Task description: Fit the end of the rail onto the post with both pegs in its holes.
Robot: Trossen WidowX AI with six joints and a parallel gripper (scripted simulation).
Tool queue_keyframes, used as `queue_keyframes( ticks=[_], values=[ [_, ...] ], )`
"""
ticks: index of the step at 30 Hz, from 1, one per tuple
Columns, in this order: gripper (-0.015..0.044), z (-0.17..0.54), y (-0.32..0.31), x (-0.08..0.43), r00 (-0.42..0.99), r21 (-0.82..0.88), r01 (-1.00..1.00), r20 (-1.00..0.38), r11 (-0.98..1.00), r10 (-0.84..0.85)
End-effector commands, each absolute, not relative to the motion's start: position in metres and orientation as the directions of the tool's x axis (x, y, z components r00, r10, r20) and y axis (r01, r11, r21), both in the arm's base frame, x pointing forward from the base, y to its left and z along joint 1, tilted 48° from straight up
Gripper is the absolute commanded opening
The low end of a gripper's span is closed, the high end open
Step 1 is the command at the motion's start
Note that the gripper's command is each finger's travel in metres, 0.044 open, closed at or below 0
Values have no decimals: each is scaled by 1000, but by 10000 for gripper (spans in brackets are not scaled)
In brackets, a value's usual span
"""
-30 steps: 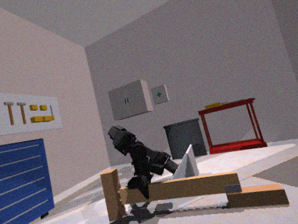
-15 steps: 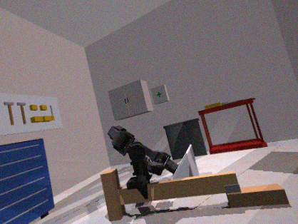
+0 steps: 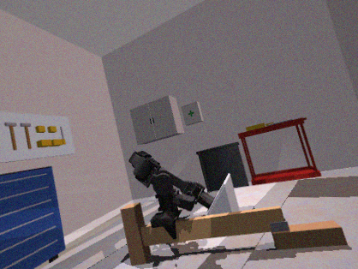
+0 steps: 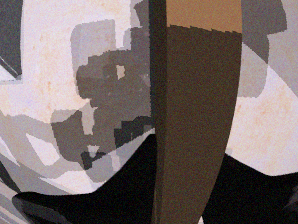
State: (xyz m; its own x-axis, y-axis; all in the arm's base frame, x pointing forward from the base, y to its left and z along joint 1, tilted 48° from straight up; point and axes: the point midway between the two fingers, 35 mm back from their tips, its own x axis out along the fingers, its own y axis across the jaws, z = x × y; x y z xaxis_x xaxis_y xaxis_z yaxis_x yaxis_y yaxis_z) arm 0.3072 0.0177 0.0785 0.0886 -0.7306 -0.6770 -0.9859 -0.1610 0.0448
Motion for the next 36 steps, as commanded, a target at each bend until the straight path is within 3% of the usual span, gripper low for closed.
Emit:
queue_keyframes(
  ticks=[1, 12, 29, 36],
  values=[
    [0, 80, 17, 308, 90, 47, -985, -677, -164, -731],
    [0, 81, 15, 308, 90, 47, -985, -677, -164, -731],
    [440, 79, 18, 307, 89, 45, -986, -681, -163, -727],
    [440, 77, 51, 302, 89, 47, -985, -681, -165, -727]
  ],
)
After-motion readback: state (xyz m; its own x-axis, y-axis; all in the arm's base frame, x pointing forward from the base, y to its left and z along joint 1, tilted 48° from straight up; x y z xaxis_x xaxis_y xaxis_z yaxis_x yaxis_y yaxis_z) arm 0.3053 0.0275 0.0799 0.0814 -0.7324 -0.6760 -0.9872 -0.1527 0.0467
